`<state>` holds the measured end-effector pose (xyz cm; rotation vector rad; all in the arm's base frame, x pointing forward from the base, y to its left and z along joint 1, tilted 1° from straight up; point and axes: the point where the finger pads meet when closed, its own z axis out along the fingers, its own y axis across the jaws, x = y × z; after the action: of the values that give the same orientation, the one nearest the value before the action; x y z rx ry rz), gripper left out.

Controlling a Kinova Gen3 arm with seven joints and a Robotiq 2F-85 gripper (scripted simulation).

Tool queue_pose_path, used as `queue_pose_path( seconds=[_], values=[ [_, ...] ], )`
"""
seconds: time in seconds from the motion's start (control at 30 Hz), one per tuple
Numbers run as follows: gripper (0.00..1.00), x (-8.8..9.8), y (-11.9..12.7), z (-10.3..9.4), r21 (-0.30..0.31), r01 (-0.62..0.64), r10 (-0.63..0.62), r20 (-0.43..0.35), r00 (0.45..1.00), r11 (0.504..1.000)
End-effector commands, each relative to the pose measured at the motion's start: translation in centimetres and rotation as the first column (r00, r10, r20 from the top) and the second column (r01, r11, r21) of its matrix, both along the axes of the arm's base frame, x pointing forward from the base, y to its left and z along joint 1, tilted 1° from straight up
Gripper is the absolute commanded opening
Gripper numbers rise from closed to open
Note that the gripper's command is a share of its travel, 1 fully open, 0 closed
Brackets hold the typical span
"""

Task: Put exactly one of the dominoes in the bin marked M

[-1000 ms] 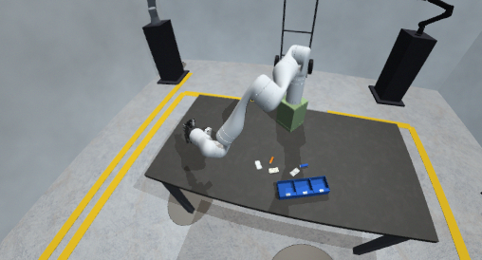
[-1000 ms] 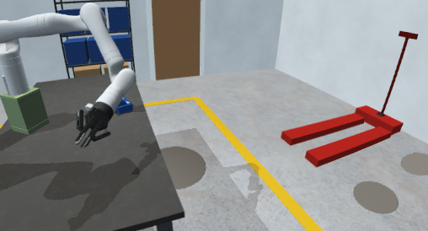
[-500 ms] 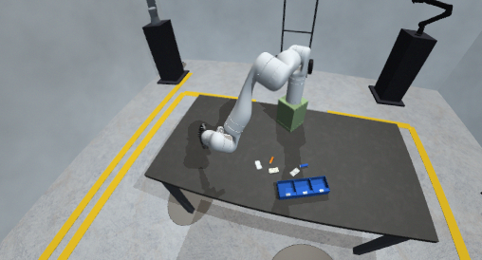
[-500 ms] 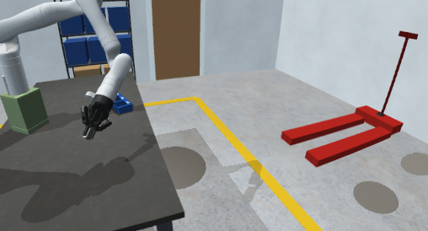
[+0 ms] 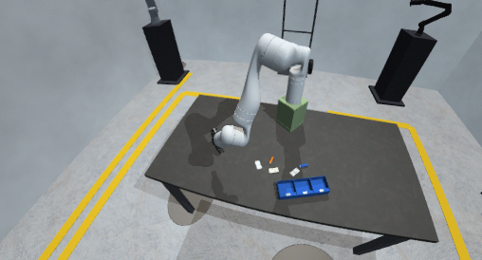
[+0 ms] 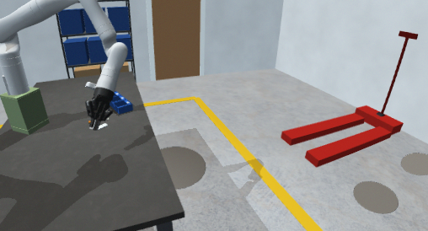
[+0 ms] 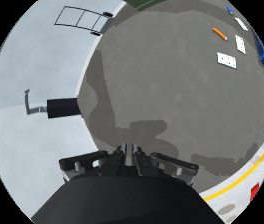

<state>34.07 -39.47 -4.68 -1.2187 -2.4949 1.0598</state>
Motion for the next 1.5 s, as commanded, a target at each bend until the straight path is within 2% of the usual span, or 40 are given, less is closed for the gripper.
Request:
queue_pose_path(
  seconds=[0.0, 0.07, 0.13, 0.2, 0.3, 0.37, 0.47, 0.53, 0.63, 0.7, 0.77, 0.87, 0.93, 1.03, 1.1, 1.2, 1.27, 1.33, 1.43, 1.47],
  values=[
    [0.09, 0.7, 1.8, 0.8, 0.056, -0.027, 0.025, 0.028, 0.999, 0.998],
    [0.09, 1.0, 2.9, 0.7, 0.056, -0.027, 0.025, 0.028, 0.999, 0.998],
    [0.09, 1.3, 4.5, 0.7, 0.138, -0.081, 0.075, 0.048, 0.996, 0.987],
    [0.09, 1.6, 6.2, 0.7, 0.147, -0.087, 0.081, 0.050, 0.995, 0.985],
    [0.09, 1.7, 6.5, 0.7, 0.147, -0.087, 0.081, 0.050, 0.995, 0.985],
    [0.09, 2.0, 8.1, 0.7, 0.222, -0.147, 0.134, 0.076, 0.988, 0.964],
    [0.09, 2.4, 10.1, 0.8, 0.230, -0.154, 0.139, 0.079, 0.987, 0.961],
    [0.09, 2.6, 11.8, 0.9, 0.297, -0.218, 0.194, 0.111, 0.975, 0.930],
    [0.09, 2.9, 13.8, 1.1, 0.303, -0.224, 0.198, 0.114, 0.973, 0.926],
    [0.09, 3.1, 15.4, 1.4, 0.362, -0.292, 0.254, 0.150, 0.955, 0.885],
    [0.09, 3.3, 17.0, 1.6, 0.367, -0.298, 0.258, 0.153, 0.954, 0.881],
    [0.09, 3.3, 17.4, 1.7, 0.367, -0.298, 0.258, 0.153, 0.954, 0.881],
    [0.09, 3.4, 19.0, 2.0, 0.415, -0.368, 0.314, 0.194, 0.929, 0.832],
    [0.09, 3.6, 20.9, 2.4, 0.419, -0.373, 0.318, 0.197, 0.927, 0.828],
    [0.09, 3.6, 22.6, 2.7, 0.458, -0.444, 0.373, 0.241, 0.896, 0.771],
    [0.09, 3.6, 24.4, 3.2, 0.460, -0.448, 0.375, 0.244, 0.894, 0.767],
    [0.09, 3.6, 26.0, 3.6, 0.488, -0.518, 0.429, 0.290, 0.856, 0.703],
    [0.09, 3.5, 27.6, 4.1, 0.489, -0.520, 0.431, 0.292, 0.854, 0.700],
    [0.09, 3.5, 27.8, 4.2, 0.489, -0.520, 0.431, 0.292, 0.854, 0.700],
    [0.09, 3.4, 28.6, 4.4, 0.499, -0.555, 0.457, 0.316, 0.832, 0.665]
  ],
)
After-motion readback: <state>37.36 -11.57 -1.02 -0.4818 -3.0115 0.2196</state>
